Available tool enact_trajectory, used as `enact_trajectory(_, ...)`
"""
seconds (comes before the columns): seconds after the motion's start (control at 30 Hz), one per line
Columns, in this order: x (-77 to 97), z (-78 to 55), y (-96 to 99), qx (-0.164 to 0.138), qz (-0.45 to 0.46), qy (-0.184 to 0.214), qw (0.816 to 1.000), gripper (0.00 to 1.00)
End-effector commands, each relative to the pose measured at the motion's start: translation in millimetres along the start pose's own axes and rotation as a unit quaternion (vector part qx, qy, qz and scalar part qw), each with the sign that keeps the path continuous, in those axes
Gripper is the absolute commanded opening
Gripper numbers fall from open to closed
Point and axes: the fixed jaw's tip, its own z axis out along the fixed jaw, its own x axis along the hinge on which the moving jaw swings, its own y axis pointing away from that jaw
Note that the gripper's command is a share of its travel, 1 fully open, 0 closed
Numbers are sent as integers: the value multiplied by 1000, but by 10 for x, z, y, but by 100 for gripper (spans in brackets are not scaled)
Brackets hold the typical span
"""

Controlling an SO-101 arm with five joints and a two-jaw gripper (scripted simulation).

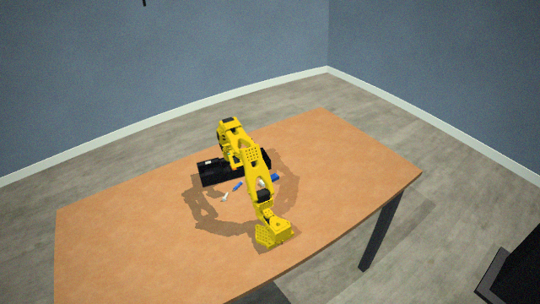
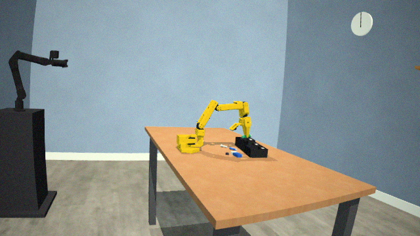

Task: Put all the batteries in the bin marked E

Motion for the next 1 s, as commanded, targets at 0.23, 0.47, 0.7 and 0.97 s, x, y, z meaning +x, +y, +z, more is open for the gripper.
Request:
enact_trajectory(0.23,182,-108,81,-2,-16,46,999,0)
enact_trajectory(0.47,182,-108,82,-2,-16,46,999,0)
enact_trajectory(0.7,182,-108,82,-2,-16,46,999,0)
enact_trajectory(0.97,211,-193,114,-3,-11,59,998,0)
